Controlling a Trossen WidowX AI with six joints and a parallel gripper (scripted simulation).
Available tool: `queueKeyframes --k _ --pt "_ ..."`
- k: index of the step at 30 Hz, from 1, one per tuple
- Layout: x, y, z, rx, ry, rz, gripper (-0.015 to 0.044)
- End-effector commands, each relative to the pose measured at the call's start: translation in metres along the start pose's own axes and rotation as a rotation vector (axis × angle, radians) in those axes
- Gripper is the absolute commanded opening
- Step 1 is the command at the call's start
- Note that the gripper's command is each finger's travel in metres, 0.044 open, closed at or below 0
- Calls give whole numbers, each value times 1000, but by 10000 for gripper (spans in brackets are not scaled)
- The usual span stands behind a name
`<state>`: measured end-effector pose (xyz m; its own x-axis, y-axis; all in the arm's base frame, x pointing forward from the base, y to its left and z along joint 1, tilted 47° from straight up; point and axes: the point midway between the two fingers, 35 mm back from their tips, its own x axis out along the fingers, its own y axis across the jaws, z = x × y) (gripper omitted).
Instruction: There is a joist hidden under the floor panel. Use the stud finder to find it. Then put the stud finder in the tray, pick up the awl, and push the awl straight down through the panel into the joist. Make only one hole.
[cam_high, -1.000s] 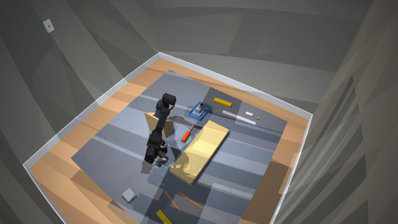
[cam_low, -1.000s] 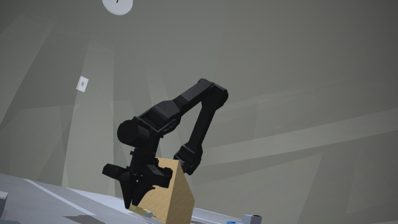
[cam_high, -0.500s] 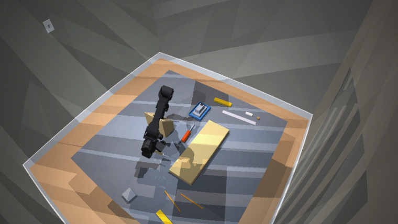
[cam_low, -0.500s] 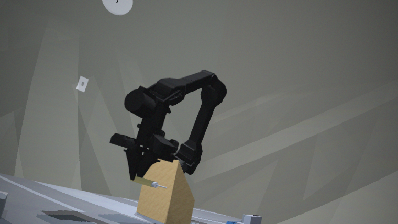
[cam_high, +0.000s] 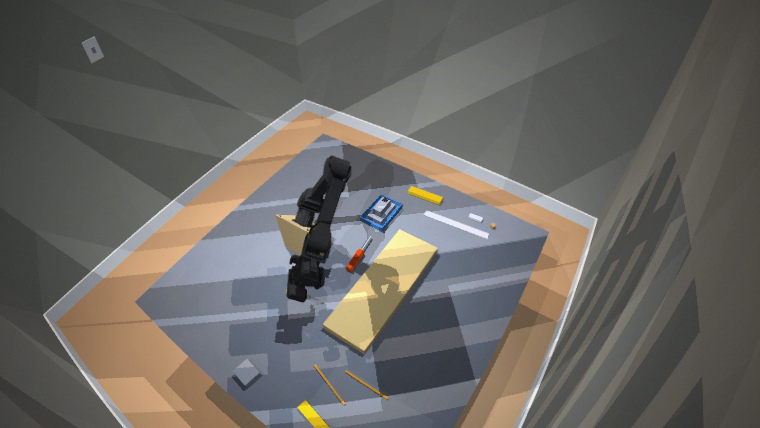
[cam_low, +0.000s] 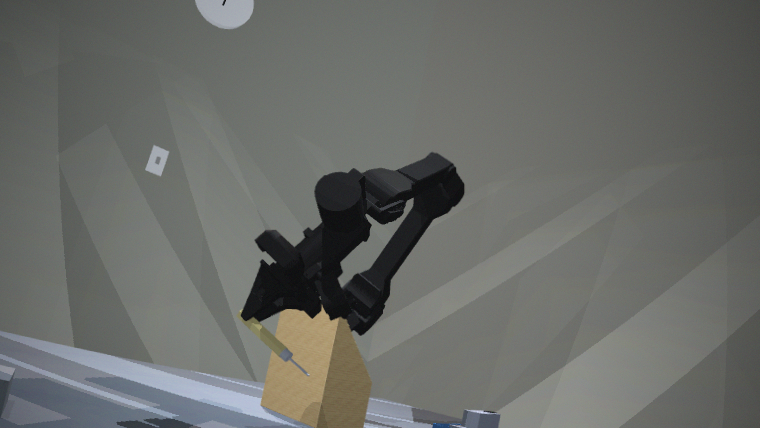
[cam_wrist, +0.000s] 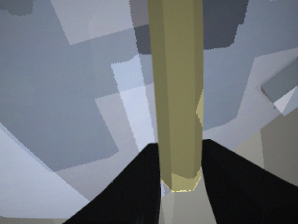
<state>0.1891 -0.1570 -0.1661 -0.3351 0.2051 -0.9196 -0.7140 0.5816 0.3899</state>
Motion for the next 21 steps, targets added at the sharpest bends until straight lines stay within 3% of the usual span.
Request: queueKeyframes --k 1,20,21 --pt "-13 -10 1 -142 154 -119 0" --pt "-106 -34 38 -559 771 -596 0" --pt "-86 -36 30 -506 650 -515 0"
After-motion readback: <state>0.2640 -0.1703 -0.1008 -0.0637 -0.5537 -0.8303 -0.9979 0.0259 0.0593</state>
